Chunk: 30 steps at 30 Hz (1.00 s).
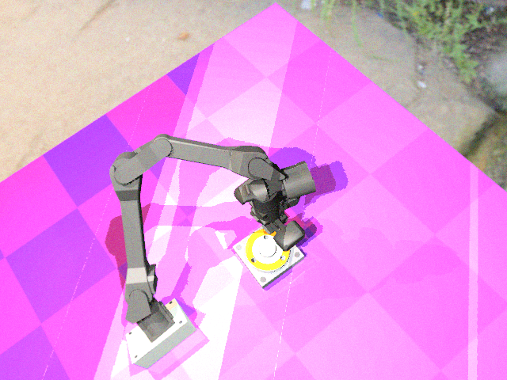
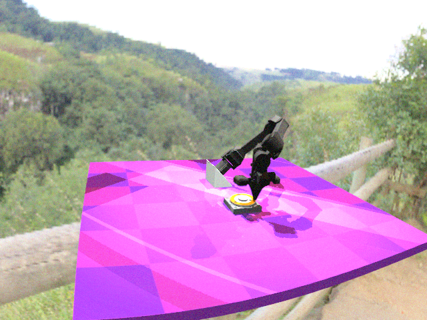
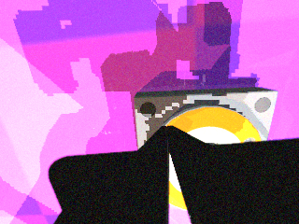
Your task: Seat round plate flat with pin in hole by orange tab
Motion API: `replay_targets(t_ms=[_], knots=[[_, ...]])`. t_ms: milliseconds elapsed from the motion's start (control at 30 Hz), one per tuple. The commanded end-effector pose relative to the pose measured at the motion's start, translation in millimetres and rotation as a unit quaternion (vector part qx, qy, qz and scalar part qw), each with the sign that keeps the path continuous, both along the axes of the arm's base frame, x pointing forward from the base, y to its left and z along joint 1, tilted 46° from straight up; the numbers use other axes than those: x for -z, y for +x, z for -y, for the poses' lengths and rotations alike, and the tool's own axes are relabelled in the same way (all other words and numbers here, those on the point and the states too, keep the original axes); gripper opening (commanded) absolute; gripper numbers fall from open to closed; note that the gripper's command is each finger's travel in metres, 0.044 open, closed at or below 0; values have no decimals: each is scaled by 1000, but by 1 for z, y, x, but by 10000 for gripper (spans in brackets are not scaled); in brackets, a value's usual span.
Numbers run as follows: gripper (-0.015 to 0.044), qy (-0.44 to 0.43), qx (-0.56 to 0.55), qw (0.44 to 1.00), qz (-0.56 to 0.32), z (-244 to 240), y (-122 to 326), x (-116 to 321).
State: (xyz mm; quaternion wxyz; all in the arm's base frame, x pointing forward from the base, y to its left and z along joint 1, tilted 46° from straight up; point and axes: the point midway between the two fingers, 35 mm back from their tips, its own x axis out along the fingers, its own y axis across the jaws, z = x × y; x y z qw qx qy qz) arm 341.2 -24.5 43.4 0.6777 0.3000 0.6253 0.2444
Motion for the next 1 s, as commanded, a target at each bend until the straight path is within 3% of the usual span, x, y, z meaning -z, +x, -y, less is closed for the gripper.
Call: replay_targets(t_ms=[0, 967], knots=[[0, 5, 0, 1000, -6, -6, -6, -2], [0, 4, 0, 1000, -7, -10, -23, -13]])
